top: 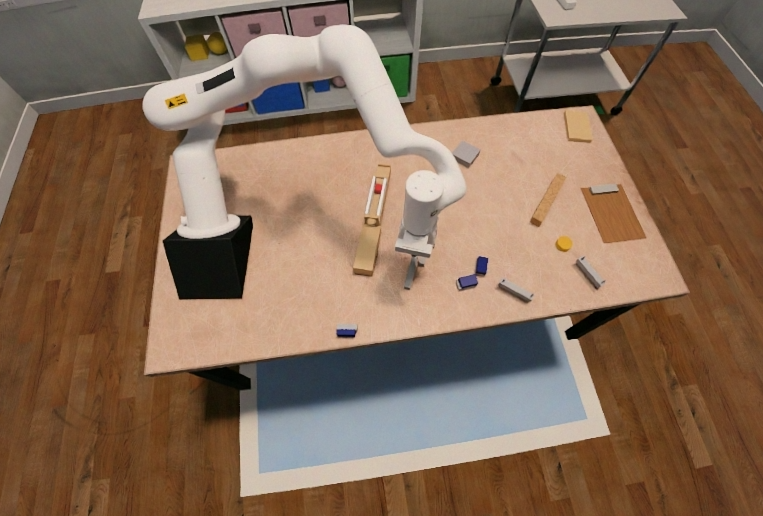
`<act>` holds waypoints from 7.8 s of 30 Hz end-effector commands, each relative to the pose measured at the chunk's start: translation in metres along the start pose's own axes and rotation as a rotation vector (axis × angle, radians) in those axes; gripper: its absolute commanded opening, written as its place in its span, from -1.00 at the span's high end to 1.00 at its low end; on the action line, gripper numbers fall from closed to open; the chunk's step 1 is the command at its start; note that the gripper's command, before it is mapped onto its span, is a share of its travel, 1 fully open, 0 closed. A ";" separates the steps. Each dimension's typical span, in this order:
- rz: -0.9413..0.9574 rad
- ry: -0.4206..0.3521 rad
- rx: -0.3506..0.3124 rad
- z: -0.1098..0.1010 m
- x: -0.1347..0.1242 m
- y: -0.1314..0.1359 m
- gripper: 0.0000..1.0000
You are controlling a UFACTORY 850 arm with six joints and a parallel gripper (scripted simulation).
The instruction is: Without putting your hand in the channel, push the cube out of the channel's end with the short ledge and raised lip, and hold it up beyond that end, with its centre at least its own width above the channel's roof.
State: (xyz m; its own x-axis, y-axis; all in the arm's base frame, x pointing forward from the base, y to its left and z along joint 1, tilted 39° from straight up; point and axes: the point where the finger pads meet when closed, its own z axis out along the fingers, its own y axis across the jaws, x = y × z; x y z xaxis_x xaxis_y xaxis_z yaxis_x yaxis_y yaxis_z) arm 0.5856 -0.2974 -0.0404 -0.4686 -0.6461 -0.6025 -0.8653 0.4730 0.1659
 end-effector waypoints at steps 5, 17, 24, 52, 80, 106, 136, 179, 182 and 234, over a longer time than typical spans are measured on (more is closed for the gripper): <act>0.004 -0.001 0.002 -0.001 0.004 0.002 1.00; 0.032 -0.001 0.002 -0.001 0.004 0.002 1.00; 0.129 -0.001 0.002 -0.001 0.005 0.002 1.00; 1.455 -0.027 0.017 -0.001 0.032 0.001 1.00; 2.755 -0.072 0.008 -0.001 0.051 0.000 1.00; 3.145 -0.003 -0.002 -0.001 0.052 0.001 0.22; 3.145 -0.002 -0.002 0.057 0.051 0.000 0.22; 3.145 -0.002 -0.002 0.114 0.051 -0.001 0.22; 3.145 -0.002 -0.002 0.114 0.051 -0.001 1.00; 3.145 -0.002 -0.002 -0.001 0.052 0.000 1.00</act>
State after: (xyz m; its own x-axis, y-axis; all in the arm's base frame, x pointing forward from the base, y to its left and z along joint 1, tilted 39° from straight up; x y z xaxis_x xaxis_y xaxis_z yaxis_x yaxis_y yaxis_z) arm 0.5638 -0.3262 -0.0787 0.4715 0.6438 0.6026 0.8632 -0.4767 -0.1661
